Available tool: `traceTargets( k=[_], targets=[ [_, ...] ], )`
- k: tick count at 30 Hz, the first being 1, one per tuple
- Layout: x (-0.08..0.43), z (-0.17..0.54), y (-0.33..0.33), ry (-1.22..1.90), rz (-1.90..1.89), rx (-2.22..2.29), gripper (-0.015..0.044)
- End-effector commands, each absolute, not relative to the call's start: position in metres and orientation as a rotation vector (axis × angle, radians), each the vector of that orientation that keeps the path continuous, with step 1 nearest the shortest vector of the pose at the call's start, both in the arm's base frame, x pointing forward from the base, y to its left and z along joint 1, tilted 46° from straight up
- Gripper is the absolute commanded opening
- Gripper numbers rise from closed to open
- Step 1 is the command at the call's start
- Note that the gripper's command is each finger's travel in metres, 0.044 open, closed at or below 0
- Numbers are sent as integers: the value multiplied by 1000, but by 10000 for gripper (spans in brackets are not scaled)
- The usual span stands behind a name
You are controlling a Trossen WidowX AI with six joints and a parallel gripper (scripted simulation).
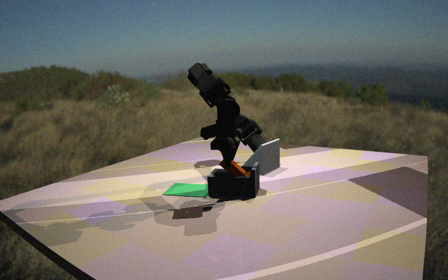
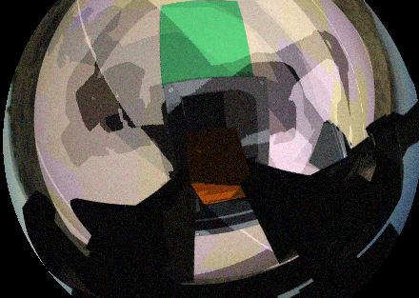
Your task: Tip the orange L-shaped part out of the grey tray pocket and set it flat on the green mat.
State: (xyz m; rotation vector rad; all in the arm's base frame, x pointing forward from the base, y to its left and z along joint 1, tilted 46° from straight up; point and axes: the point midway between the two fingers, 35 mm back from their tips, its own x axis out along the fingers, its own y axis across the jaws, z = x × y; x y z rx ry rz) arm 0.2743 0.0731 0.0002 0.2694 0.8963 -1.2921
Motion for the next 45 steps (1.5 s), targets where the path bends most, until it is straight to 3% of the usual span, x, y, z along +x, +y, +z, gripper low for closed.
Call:
traceTargets(
  k=[1, 45],
  targets=[
    [276, 5, 80, 895, -1288, 280, 0],
    [275, 46, 120, 897, -1287, 279, 0]
  ],
)
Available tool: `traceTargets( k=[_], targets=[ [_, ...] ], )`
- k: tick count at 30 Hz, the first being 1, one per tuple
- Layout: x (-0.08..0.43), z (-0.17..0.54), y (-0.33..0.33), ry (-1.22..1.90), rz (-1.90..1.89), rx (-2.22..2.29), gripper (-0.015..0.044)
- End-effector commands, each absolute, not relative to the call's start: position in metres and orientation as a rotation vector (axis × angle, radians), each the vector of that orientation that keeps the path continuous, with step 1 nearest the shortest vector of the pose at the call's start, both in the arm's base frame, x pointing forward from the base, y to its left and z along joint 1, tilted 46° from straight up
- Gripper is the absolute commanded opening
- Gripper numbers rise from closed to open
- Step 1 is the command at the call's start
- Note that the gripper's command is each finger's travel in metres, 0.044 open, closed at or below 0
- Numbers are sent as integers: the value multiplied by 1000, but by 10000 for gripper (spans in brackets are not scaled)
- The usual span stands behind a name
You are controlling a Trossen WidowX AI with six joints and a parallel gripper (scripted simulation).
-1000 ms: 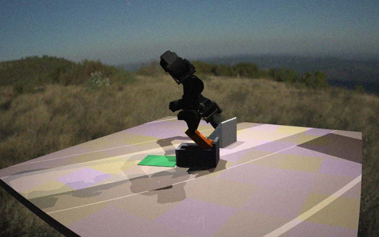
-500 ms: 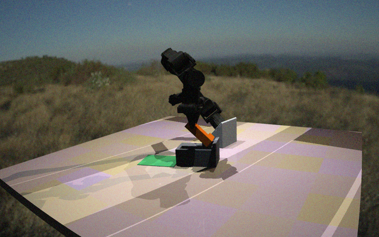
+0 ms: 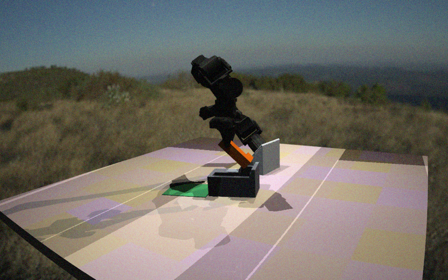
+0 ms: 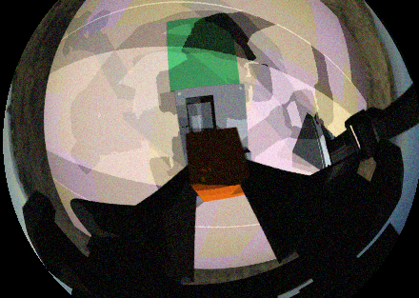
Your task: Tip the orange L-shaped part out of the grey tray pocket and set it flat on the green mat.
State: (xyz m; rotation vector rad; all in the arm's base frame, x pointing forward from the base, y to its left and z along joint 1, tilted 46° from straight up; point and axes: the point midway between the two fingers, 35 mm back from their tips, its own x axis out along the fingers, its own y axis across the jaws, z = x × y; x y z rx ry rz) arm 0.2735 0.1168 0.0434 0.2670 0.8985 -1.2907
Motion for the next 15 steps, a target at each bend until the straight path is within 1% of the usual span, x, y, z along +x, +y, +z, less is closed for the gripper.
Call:
traceTargets(
  k=[1, 15],
  targets=[
    [276, 47, 118, 897, -1287, 279, 0],
    [300, 93, 67, 894, -1289, 277, 0]
  ],
)
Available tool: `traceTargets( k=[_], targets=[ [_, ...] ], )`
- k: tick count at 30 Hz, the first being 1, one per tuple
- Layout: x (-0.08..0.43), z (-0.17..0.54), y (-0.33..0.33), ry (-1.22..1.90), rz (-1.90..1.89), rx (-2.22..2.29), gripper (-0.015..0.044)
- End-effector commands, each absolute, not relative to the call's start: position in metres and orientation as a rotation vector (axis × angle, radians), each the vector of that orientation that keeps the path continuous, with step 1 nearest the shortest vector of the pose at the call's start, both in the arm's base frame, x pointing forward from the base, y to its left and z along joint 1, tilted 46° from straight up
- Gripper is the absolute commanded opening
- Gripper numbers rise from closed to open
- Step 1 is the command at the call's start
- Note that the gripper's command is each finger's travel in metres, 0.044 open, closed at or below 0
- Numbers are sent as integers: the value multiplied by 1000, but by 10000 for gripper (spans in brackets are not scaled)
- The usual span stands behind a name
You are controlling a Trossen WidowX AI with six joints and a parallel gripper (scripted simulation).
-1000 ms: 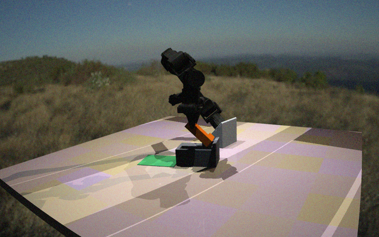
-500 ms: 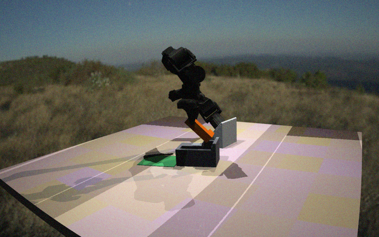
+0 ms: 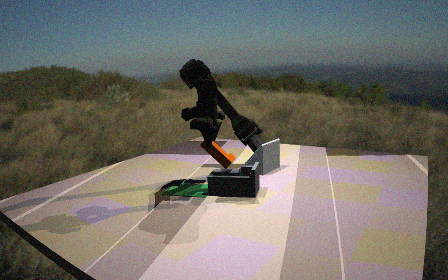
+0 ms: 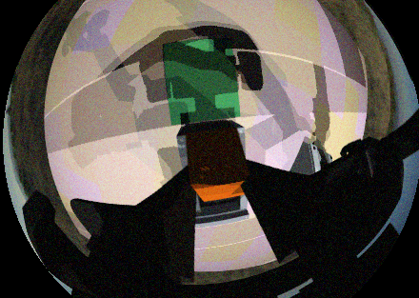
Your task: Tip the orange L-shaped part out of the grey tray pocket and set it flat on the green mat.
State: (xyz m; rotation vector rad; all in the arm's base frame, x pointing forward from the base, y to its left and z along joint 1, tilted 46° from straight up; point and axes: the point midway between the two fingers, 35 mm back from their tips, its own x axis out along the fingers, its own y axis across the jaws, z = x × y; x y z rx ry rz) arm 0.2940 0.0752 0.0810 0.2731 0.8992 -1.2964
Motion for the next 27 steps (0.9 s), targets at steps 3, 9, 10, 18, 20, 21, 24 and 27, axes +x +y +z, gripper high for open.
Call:
traceTargets(
  k=[3, 9, 10, 18, 20, 21, 24, 27],
  targets=[
    [305, 104, 56, 894, -1289, 276, 0],
    [316, 125, 35, 893, -1289, 276, 0],
    [317, 129, 31, 893, -1289, 276, 0],
    [331, 154, 7, 891, -1290, 275, 0],
    [331, 154, 6, 891, -1290, 275, 0],
    [331, 154, 6, 891, -1290, 275, 0],
    [331, 153, 5, 891, -1290, 275, 0],
    [331, 150, 3, 891, -1290, 275, 0]
  ],
)
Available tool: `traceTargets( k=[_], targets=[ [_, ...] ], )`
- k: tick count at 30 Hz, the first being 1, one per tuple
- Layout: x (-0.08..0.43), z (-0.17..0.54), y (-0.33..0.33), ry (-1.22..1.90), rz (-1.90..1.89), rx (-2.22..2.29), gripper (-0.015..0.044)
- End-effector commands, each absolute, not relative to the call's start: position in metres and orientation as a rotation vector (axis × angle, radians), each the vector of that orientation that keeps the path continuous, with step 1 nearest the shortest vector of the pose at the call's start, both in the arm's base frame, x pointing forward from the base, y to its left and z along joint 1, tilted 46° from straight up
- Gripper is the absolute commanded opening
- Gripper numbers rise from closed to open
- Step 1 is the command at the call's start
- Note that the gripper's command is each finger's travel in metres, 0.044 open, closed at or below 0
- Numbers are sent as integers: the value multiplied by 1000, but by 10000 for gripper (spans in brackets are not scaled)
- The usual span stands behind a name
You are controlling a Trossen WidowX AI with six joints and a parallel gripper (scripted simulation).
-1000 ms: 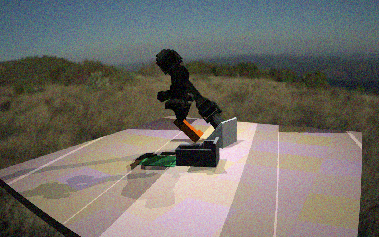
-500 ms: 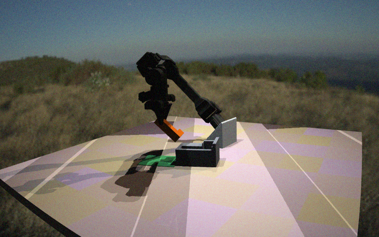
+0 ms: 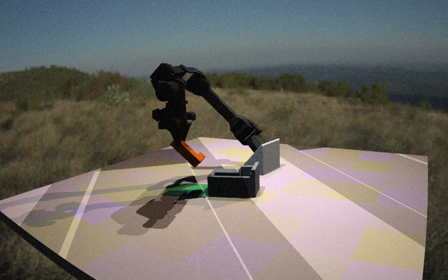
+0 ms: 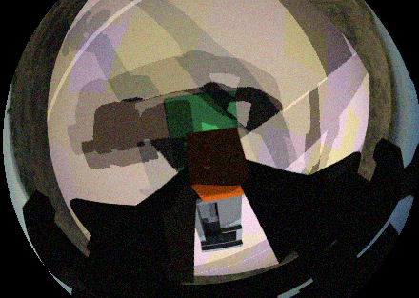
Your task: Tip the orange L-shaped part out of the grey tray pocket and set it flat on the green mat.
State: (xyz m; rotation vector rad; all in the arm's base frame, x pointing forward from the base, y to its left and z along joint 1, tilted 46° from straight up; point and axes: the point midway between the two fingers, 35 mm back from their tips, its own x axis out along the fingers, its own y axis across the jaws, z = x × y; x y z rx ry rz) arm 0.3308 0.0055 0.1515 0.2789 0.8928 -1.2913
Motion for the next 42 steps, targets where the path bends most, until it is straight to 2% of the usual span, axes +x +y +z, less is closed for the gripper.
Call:
traceTargets(
  k=[1, 42],
  targets=[
    [331, 149, 2, 891, -1290, 275, 0],
    [332, 104, -45, 889, -1290, 275, 0]
  ],
)
